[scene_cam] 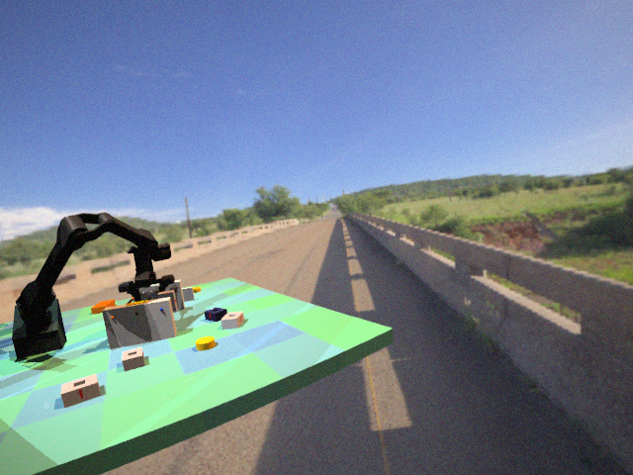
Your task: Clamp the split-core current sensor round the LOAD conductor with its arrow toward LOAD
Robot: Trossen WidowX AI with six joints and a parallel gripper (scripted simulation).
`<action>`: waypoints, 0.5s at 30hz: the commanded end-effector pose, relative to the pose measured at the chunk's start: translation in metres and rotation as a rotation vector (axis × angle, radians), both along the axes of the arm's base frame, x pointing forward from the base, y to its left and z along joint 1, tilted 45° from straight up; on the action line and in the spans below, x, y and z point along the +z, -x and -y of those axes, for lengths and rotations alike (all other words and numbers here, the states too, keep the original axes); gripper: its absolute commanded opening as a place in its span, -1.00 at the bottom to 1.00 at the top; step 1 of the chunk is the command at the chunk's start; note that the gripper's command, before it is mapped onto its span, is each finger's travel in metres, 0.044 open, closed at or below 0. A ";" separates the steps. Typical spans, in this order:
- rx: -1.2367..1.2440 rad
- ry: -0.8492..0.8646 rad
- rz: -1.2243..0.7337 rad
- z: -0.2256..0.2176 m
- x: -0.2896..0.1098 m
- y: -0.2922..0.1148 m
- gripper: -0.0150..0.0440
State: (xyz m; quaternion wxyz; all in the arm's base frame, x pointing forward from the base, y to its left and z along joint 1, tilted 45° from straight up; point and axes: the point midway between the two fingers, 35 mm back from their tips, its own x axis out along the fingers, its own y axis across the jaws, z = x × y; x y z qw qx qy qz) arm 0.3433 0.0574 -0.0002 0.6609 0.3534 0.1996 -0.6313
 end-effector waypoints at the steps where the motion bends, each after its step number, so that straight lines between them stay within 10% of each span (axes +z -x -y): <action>1: 0.000 -0.001 0.002 -0.001 0.000 0.000 0.46; 9: 0.000 -0.001 0.002 -0.001 0.000 0.000 0.28; 15: 0.000 -0.001 0.002 -0.001 0.000 0.000 -0.25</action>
